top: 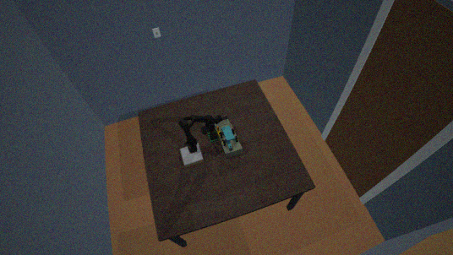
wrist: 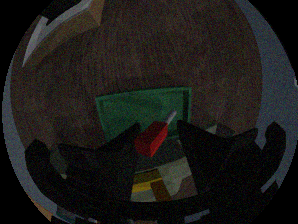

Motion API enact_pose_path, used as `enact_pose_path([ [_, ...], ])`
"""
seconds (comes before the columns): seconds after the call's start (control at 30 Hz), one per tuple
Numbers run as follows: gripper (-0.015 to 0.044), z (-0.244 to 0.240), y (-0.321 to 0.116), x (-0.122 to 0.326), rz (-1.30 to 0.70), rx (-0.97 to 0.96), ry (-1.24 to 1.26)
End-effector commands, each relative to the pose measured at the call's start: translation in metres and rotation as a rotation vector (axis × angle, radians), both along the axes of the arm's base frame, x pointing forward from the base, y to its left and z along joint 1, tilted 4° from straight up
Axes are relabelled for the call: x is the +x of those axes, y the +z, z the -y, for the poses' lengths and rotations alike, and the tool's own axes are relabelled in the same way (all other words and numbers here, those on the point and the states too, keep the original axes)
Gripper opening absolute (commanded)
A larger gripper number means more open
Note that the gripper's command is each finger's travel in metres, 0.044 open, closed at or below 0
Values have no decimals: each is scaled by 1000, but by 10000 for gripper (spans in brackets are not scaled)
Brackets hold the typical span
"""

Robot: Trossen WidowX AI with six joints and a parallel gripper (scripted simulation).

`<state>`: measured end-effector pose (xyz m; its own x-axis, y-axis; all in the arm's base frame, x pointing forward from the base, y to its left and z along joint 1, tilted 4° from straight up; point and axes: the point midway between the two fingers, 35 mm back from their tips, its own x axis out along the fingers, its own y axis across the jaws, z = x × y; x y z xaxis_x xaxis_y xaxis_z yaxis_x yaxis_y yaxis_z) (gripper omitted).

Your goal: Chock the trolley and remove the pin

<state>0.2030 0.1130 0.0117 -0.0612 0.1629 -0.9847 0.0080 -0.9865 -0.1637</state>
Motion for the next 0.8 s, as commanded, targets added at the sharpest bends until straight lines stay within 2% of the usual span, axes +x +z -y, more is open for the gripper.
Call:
enact_pose_path([
  [0.0,190,2,-2,0,0,4,2],
  [0.77,190,16,-12,0,0,3,2],
])
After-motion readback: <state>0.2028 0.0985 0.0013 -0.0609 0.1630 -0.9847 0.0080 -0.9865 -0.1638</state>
